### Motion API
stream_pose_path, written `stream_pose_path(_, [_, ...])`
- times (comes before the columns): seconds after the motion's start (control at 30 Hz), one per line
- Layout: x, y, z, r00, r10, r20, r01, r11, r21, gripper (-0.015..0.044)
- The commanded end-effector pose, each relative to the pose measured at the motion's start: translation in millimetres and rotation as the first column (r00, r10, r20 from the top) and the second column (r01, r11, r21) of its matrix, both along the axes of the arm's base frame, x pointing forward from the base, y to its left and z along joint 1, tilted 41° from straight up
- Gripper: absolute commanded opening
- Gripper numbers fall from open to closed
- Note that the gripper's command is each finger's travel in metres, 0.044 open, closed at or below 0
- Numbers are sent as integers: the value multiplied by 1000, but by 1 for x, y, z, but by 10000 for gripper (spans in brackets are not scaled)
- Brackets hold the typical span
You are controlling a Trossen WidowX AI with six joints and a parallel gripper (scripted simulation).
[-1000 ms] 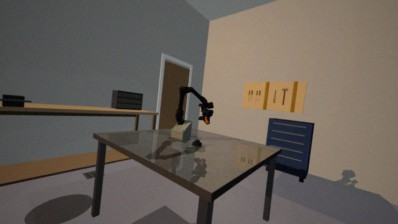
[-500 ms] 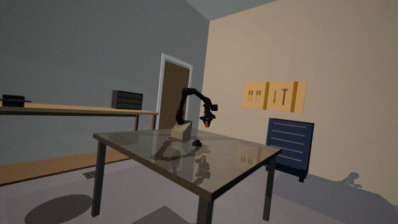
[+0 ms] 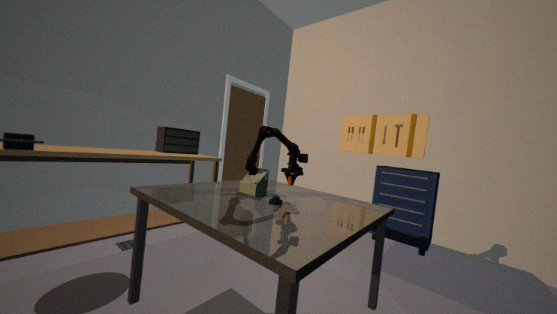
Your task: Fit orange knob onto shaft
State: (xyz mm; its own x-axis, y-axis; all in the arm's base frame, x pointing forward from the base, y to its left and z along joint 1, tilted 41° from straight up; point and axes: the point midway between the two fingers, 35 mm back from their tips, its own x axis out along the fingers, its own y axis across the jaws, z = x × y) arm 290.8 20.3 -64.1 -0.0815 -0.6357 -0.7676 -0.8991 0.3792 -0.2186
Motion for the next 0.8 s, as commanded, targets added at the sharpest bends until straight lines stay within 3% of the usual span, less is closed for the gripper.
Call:
stream_pose_path(0.0, [1, -13, -16, 1000, 3, -4, -3, 1000, -2, 0])
stream_pose_path(0.47, [-5, -62, -76, 1000, -9, -9, 9, 1000, -4, 0])
stream_pose_path(0.7, [-8, -64, -78, 1000, -10, -10, 10, 1000, -5, 0])
stream_pose_path(0.77, [-7, -64, -78, 1000, -17, -9, 17, 1000, 0, 52])
